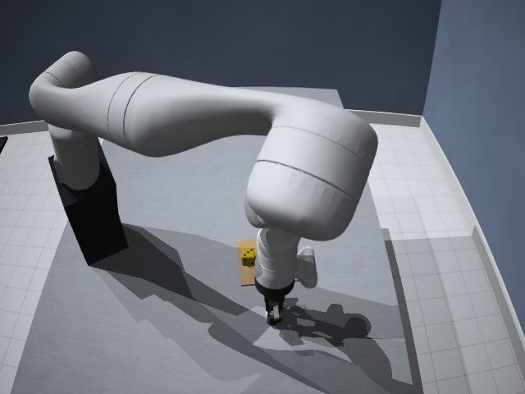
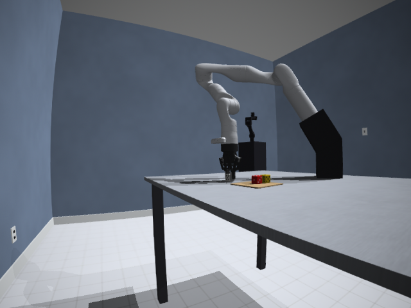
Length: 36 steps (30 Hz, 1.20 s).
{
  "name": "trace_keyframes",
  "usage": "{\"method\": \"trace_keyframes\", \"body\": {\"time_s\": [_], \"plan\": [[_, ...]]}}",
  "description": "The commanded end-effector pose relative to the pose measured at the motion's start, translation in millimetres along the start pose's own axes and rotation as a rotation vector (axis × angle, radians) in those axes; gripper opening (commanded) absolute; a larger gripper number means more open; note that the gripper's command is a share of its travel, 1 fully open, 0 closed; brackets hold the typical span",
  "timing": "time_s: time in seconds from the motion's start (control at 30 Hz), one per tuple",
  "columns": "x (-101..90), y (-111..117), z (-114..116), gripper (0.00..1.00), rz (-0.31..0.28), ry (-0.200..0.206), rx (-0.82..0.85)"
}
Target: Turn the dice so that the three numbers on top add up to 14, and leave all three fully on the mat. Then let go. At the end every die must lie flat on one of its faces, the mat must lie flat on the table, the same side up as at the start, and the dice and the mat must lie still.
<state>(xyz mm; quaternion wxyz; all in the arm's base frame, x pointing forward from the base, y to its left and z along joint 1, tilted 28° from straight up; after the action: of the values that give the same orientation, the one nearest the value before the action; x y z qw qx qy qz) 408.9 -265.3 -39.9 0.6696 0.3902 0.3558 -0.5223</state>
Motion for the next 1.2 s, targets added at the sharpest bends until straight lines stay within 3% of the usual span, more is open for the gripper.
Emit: {"method": "trace_keyframes", "body": {"time_s": [0.0,0.17,0.33,0.4,0.6,0.77,1.17], "plan": [[1.1,1,3,0.26,0.004,-0.008,0.003],[-2.6,1,3,0.26,0.004,-0.008,0.003],[-27.9,1,3,0.26,0.004,-0.008,0.003],[-27.9,1,3,0.26,0.004,-0.008,0.003],[-71.9,1,3,0.26,0.004,-0.008,0.003],[-94.2,1,3,0.26,0.004,-0.008,0.003],[-98.9,1,3,0.26,0.004,-0.008,0.003]]}}
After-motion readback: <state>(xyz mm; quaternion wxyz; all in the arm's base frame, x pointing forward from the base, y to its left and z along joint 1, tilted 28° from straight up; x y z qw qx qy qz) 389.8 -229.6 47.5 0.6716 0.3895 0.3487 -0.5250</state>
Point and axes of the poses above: the point where the finger pads meet when closed, its own x axis out along the fingers, its own z axis across the jaws, y = z × x, the point moved 4 cm from there along -x, back along the fingers, and after that the axes turned 12 degrees about -x, right-handed, at the moved point
